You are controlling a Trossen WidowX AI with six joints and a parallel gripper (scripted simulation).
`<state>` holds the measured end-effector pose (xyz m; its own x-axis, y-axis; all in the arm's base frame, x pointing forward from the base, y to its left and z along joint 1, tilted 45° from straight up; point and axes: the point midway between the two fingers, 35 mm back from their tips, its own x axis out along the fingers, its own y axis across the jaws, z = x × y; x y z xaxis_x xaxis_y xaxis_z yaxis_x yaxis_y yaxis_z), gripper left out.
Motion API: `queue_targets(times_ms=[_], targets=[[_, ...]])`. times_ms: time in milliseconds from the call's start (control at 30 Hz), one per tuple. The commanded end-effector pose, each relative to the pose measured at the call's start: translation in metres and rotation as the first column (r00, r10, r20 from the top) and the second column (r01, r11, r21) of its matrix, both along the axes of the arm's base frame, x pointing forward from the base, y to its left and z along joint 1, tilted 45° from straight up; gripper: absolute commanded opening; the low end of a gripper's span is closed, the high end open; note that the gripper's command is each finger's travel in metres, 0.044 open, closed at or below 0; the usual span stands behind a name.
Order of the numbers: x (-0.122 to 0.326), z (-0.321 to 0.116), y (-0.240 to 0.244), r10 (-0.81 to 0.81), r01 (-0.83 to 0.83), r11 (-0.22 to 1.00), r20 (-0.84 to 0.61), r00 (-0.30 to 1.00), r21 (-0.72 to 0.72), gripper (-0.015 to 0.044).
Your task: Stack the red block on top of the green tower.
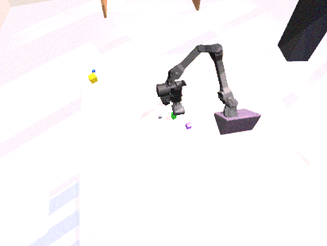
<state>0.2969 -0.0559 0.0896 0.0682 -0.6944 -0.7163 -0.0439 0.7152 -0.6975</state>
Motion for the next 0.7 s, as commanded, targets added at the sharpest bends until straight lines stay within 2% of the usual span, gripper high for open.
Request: queue_targets(times_ms=[0, 267, 667], targets=[[0.001, -0.004, -0.002, 0.011, -0.011, 1.000, -0.003, 1.000, -0.006, 0.0000], [0.003, -0.024, -0.021, 0.011, -0.011, 1.000, -0.003, 1.000, -0.008, 0.0000], [0.003, -0.024, -0.021, 0.011, -0.011, 1.000, -0.003, 1.000, -0.008, 0.0000]])
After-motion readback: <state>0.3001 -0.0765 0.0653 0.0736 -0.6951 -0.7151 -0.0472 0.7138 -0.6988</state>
